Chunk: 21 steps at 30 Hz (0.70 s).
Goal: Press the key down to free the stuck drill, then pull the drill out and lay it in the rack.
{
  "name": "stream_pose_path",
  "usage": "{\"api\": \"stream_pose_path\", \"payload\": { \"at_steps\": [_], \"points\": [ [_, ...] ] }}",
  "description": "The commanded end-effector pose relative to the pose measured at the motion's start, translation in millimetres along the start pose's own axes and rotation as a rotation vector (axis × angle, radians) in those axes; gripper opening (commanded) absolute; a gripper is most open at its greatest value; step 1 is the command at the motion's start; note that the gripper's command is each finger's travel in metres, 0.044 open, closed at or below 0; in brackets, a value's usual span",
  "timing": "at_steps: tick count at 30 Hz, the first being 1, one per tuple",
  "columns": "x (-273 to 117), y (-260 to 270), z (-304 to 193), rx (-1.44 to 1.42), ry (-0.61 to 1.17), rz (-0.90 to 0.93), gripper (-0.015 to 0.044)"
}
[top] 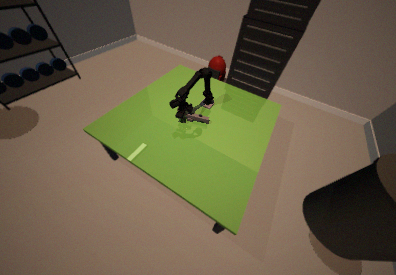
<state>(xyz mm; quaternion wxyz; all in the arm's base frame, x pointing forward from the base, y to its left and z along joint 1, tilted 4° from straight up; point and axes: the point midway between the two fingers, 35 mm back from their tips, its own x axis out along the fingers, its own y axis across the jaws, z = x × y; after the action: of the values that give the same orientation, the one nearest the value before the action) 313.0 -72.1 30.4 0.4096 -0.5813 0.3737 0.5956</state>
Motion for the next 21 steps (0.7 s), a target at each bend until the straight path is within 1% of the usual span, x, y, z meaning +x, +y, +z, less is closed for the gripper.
{"api": "stream_pose_path", "payload": {
  "at_steps": [1, 21],
  "points": [
    [-1.9, 0.5, 0.1, 0.003, 0.0, 0.001, 0.0],
    [-3.8, 1.0, -0.7, 0.003, 0.0, 0.001, 0.0]
  ]
}}
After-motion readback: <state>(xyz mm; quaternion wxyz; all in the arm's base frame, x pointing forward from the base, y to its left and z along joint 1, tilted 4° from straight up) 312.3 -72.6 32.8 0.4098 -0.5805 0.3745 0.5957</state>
